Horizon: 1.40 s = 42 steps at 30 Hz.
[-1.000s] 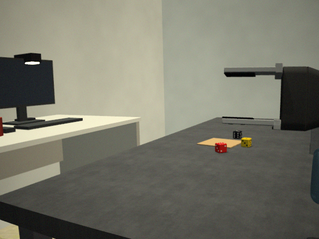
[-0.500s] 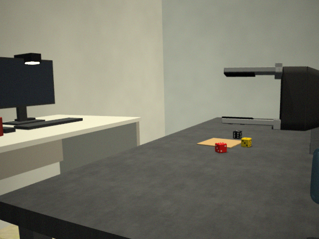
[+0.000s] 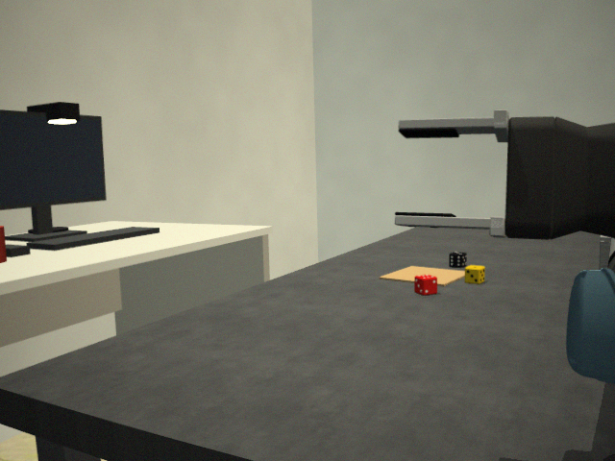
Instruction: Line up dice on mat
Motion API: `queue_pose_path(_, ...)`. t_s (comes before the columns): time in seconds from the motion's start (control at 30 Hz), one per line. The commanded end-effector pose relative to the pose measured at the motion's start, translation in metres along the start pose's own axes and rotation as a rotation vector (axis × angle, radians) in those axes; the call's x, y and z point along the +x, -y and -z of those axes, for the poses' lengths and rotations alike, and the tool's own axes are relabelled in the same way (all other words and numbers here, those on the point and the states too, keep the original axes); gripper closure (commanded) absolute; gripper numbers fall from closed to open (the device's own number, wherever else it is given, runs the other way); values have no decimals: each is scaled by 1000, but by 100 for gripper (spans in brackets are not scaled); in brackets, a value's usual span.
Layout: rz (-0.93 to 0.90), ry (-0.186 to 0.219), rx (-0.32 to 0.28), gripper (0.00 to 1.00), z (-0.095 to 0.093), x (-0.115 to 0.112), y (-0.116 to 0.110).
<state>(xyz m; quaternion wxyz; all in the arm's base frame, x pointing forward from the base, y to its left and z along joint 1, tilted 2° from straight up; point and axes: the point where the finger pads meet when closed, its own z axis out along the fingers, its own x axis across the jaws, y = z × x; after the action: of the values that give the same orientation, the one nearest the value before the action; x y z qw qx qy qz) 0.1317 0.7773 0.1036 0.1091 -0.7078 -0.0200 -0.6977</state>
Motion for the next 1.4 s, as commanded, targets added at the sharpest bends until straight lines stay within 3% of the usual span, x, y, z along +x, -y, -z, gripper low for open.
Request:
queue_pose_path(0.0,-3,3,-13,0,-25,10,-2)
queue_pose_path(0.3,-9,20,-54,0,-97,33,-17)
queue_pose_path(0.37,-9,20,-54,0,-97,33,-17)
queue_pose_path(0.6,-20,50,-105,0,-177,57,-46)
queue_pose_path(0.63,-20,50,-105,0,-177,57,-46)
queue_pose_path(0.73,-29,69,-133,0,-216,68,-65)
queue_pose_path(0.77,-29,69,-133,0,-216,68,-65)
queue_pose_path(0.83,-36,84,-155,0,-243,75,-81)
queue_pose_path(0.93,-36,84,-155,0,-243,75,-81)
queue_pose_path(1.07,-57,120,-204,0,-297,90,-121)
queue_pose_path(1.17,-63,130,-218,0,-310,94,-133)
queue_pose_path(1.23,-78,152,-247,0,-336,100,-159)
queue_pose_path(1.27,-78,152,-247,0,-336,100,-159)
queue_pose_path(1.37,-95,175,-279,0,-361,107,-187)
